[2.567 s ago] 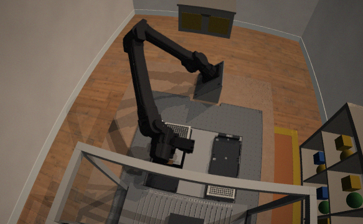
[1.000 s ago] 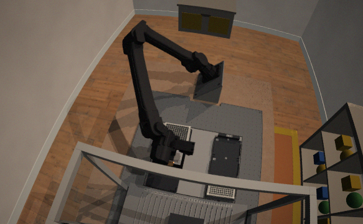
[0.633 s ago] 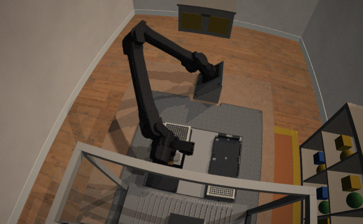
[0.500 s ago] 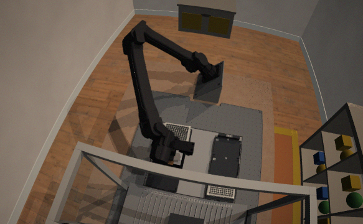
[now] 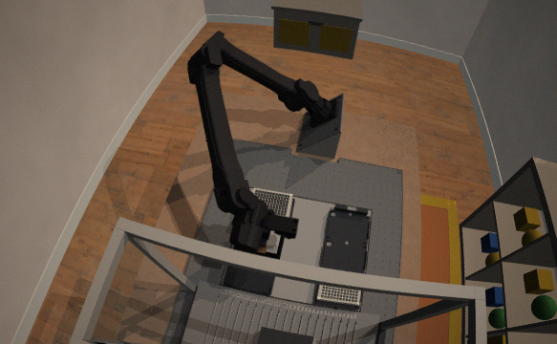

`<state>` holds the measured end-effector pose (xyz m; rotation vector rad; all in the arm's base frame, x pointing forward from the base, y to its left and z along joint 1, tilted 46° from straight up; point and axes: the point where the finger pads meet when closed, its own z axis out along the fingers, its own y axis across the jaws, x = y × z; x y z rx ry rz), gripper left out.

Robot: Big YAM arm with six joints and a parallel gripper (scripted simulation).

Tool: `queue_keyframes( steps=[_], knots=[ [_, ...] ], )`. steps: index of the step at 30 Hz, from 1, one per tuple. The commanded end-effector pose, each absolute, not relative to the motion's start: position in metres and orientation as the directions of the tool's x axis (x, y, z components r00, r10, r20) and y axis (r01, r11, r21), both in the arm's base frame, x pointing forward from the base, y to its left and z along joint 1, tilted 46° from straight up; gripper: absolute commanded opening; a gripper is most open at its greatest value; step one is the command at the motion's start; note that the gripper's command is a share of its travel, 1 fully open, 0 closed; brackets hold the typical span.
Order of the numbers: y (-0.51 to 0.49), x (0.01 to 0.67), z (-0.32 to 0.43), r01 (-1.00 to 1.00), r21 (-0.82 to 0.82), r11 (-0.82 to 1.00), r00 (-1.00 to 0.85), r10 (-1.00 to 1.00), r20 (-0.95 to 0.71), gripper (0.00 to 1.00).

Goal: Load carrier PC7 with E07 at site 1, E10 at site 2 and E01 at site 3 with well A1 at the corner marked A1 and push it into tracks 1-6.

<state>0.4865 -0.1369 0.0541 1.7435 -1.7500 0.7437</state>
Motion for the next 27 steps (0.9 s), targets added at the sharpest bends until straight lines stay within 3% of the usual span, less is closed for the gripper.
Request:
queue_keyframes(
  steps=[1, 27],
  knots=[
    [-0.132, 0.497, 0.064, -1.000, -0.027, -0.009, -0.013, -0.693, 0.721, 0.00],
    [-0.083, 0.504, 0.117, -0.998, -0.063, -0.021, -0.031, -0.696, 0.717, 0.00]
  ],
)
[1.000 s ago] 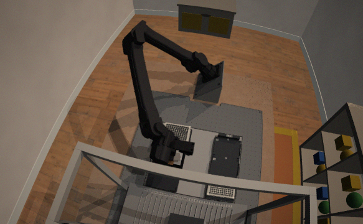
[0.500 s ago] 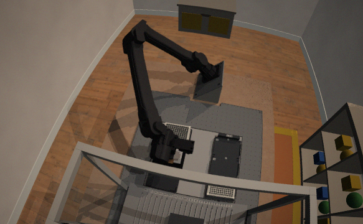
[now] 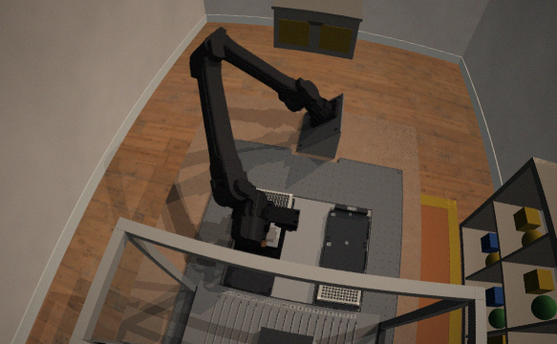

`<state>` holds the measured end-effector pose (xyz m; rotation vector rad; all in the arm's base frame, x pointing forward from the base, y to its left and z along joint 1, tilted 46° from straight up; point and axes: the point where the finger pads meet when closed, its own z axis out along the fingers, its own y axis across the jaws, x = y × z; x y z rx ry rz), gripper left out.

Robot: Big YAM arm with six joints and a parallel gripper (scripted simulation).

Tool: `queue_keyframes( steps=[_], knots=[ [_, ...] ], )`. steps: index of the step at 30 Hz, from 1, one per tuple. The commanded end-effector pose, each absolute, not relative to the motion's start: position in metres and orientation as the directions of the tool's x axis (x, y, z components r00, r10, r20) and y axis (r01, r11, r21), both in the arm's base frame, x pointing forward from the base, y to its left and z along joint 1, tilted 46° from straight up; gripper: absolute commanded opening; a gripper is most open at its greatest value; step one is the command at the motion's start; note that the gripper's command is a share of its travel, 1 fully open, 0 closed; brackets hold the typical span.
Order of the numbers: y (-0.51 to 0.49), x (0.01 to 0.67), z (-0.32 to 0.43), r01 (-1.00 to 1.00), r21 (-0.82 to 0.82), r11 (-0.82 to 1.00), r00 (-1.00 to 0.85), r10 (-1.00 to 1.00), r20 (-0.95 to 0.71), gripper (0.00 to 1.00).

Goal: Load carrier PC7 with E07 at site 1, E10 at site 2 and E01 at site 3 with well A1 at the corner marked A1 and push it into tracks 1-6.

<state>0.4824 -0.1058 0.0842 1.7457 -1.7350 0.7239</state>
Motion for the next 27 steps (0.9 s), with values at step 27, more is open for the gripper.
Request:
queue_keyframes(
  steps=[27],
  knots=[
    [-0.031, 0.504, 0.083, -0.999, -0.046, -0.014, -0.024, -0.700, 0.714, 0.00]
  ],
)
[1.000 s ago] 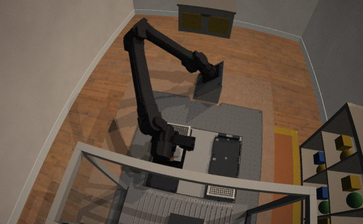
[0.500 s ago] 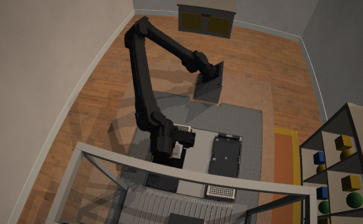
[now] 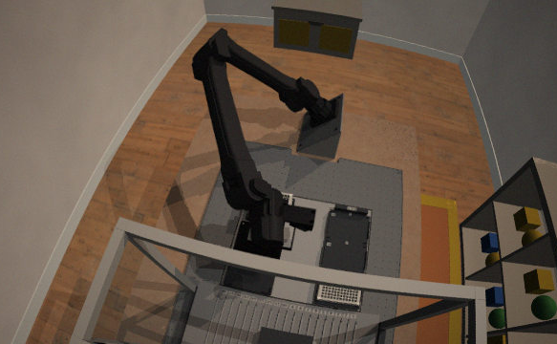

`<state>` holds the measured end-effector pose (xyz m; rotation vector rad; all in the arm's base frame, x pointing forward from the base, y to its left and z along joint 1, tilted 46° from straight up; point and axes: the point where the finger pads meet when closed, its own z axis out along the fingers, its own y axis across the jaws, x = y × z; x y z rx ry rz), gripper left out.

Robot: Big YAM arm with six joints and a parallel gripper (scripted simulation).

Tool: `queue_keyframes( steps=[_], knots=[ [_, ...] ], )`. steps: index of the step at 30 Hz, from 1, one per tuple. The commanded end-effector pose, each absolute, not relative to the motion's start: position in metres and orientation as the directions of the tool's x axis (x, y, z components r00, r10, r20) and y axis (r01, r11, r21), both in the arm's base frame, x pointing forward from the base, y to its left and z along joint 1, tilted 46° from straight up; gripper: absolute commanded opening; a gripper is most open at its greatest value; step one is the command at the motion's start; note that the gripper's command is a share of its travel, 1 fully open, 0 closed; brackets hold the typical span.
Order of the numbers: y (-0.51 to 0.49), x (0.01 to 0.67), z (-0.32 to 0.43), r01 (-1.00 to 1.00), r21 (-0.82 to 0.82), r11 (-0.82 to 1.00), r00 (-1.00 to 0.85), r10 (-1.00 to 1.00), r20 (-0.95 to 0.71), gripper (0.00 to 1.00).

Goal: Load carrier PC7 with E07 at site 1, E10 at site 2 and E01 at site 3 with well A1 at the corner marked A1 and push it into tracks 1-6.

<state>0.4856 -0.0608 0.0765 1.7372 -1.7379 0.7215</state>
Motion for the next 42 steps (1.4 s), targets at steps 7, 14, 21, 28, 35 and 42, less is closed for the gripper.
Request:
queue_keyframes(
  steps=[7, 14, 21, 28, 35, 42],
  knots=[
    [-0.016, 0.507, 0.070, -0.998, -0.054, -0.013, -0.029, -0.702, 0.712, 0.00],
    [0.004, 0.509, 0.050, -0.998, -0.057, -0.013, -0.031, -0.704, 0.710, 0.00],
    [0.019, 0.512, 0.052, -0.996, -0.089, -0.013, -0.053, -0.709, 0.703, 0.00],
    [0.039, 0.510, 0.015, -0.999, -0.053, -0.013, -0.028, -0.705, 0.709, 0.00],
    [0.056, 0.509, -0.003, -0.999, -0.048, -0.014, -0.024, -0.704, 0.710, 0.00],
    [0.073, 0.509, -0.020, -0.999, -0.041, -0.014, -0.020, -0.703, 0.711, 0.00]
  ],
)
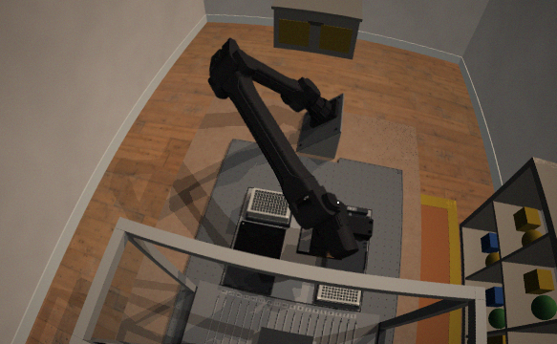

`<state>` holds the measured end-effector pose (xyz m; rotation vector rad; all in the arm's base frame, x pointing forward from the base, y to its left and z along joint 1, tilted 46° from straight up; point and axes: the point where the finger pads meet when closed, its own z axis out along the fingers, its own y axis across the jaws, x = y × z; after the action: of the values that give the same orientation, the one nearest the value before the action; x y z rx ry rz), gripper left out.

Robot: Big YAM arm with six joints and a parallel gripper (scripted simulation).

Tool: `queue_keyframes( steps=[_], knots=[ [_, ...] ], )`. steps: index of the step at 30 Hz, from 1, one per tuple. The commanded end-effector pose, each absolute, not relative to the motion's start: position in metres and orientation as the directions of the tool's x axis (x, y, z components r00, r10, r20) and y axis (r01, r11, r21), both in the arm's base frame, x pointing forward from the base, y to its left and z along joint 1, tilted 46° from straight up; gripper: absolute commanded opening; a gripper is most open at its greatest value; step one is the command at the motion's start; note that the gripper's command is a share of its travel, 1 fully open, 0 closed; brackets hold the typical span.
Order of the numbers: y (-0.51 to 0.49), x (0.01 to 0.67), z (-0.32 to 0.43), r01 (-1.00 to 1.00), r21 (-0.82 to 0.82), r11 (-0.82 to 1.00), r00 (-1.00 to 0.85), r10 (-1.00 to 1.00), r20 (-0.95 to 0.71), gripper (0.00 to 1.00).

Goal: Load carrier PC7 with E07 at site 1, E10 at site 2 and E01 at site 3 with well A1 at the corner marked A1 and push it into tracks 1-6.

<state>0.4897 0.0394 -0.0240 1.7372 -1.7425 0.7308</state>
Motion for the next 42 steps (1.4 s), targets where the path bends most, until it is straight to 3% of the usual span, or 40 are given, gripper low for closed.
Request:
queue_keyframes(
  steps=[1, 21, 42],
  knots=[
    [0.075, 0.508, -0.023, -0.999, -0.039, -0.014, -0.018, -0.703, 0.711, 0.00],
    [0.127, 0.510, -0.076, -0.999, -0.039, -0.014, -0.018, -0.705, 0.709, 0.00],
    [0.114, 0.510, -0.072, -0.999, -0.039, -0.002, -0.026, -0.704, 0.709, 0.00]
  ],
)
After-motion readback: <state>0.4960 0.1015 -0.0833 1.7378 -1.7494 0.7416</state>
